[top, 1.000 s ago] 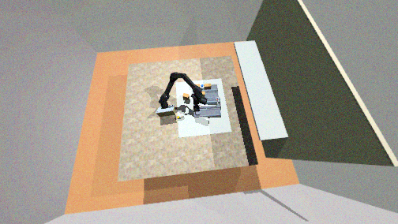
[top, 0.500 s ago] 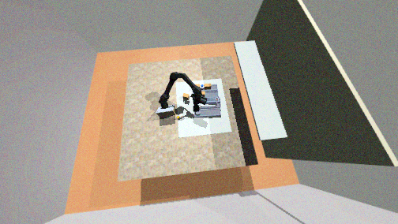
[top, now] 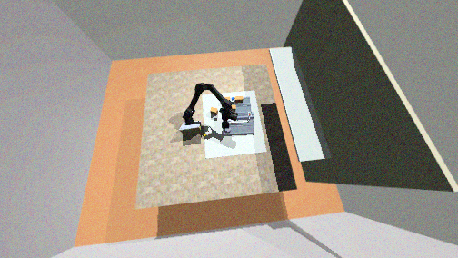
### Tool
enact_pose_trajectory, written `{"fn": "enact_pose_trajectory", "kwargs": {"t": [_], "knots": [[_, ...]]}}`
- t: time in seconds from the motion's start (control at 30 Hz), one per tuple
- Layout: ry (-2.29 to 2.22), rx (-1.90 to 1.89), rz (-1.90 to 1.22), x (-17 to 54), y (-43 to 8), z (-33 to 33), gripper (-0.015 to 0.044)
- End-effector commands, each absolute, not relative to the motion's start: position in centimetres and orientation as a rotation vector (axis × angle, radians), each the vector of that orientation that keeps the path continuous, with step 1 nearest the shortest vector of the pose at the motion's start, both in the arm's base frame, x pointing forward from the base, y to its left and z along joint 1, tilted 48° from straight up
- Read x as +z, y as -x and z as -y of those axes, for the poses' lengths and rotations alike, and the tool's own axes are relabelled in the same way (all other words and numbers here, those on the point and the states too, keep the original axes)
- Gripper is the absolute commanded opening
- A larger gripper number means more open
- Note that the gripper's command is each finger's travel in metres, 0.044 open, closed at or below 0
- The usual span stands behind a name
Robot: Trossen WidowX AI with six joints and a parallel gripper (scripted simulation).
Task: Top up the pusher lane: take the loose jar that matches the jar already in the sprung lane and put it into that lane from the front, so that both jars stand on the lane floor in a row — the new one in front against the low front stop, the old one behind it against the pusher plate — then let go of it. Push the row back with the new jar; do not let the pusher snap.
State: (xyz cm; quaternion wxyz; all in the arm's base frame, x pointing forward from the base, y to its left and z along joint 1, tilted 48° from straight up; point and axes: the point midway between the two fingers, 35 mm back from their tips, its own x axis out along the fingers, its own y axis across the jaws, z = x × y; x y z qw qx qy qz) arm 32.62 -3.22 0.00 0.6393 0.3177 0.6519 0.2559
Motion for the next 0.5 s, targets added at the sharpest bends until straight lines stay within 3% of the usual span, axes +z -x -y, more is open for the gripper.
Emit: {"fn": "enact_pose_trajectory", "kwargs": {"t": [0.0, 0.13, 0.47], "knots": [[-0.723, 0.587, -1.485, 0.01, -32.54, 3.22, 0.0000], [-0.723, 0.587, -1.485, 0.01, -32.54, 3.22, 0.0000], [-0.723, 0.587, -1.485, -0.01, -32.60, 3.22, 0.0263]]}}
